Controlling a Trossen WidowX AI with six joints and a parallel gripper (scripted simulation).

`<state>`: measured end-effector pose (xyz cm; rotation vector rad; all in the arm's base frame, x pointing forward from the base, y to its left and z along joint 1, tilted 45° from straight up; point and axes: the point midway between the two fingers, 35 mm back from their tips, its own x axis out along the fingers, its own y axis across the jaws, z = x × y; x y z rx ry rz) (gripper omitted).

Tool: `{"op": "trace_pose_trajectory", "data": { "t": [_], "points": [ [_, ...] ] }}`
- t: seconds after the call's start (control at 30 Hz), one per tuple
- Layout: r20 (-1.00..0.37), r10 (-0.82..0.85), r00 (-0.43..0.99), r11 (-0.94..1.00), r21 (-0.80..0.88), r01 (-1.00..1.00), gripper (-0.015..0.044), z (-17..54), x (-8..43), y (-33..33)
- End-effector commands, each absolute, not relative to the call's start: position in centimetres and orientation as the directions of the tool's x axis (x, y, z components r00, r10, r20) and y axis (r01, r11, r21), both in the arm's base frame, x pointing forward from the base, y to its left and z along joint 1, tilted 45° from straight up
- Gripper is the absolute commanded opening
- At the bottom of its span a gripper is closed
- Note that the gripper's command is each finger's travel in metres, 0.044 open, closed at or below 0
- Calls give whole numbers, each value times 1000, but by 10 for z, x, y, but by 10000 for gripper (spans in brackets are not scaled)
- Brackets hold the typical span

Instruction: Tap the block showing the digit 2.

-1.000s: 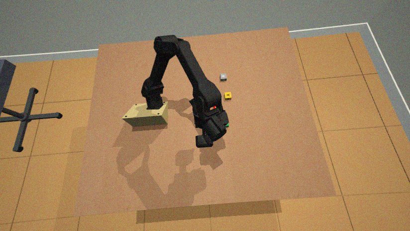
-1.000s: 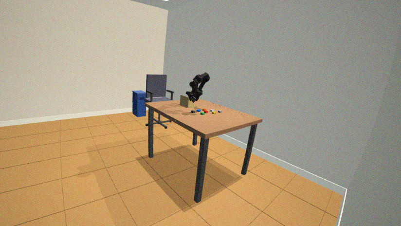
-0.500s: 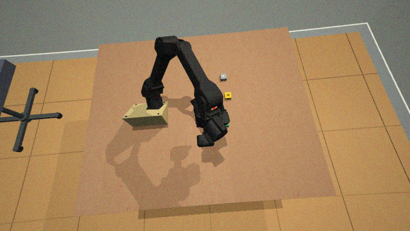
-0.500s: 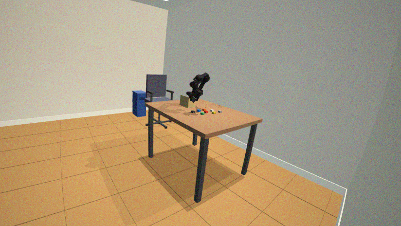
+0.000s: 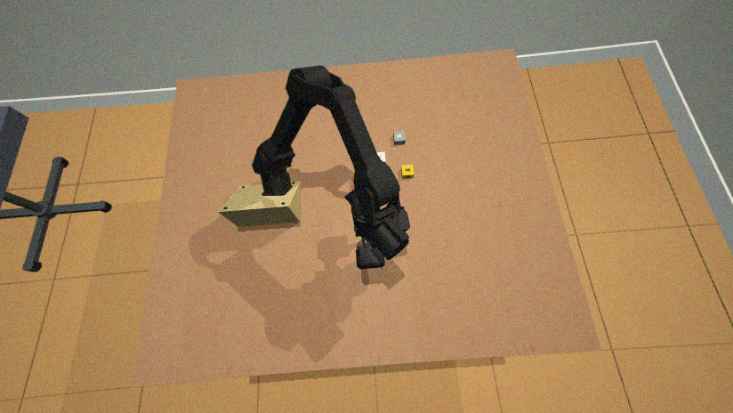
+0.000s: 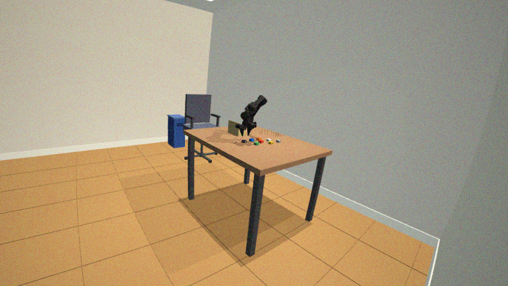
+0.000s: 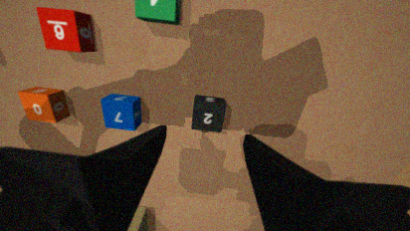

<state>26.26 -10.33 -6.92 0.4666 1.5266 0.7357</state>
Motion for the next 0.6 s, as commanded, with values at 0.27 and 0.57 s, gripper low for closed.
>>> {"op": "trace_pose_trajectory", "data": {
  "t": [0.27,0.57],
  "points": [
    [-720,688,-93,708,694,-131,20,-80,259,-93],
    [-720,688,-93,708,694,-131,20,-82,259,-90]
  ]
}}
